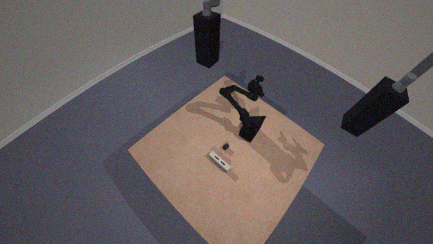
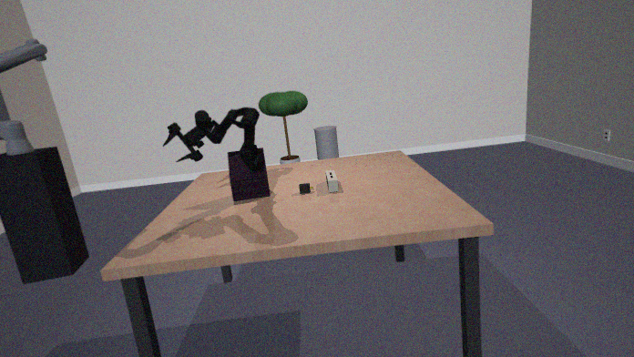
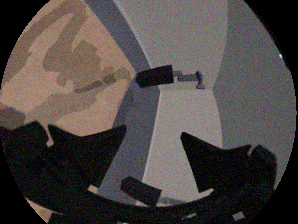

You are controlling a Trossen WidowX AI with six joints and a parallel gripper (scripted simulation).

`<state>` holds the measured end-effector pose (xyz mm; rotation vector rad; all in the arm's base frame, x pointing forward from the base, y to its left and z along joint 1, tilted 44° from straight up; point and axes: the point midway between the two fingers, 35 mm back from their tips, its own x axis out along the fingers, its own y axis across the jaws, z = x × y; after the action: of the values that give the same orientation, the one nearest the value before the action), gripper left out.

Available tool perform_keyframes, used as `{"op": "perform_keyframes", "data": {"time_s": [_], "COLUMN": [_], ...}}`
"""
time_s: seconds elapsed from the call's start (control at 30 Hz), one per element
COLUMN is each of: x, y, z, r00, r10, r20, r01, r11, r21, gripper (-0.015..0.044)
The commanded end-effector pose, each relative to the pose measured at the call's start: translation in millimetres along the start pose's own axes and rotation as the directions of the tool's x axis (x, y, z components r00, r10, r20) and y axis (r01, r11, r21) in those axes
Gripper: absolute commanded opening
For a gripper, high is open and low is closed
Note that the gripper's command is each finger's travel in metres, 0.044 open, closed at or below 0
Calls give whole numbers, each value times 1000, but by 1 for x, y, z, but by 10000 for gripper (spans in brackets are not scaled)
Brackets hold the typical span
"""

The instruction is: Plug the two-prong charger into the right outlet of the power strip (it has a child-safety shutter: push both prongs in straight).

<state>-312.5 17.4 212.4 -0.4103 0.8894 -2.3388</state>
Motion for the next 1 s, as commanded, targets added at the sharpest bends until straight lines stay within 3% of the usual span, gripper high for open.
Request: {"op": "perform_keyframes", "data": {"time_s": [0.0,0.3,0.97], "x": [0,-11,-85], "y": [0,-17,-57], "z": [0,-17,-79], "r00": [1000,990,860], "r10": [-2,-97,-313], "r20": [-1,-101,-402], "r01": [2,109,440], "r11": [1000,987,854], "r21": [3,116,277], "gripper": [426,440,440]}}
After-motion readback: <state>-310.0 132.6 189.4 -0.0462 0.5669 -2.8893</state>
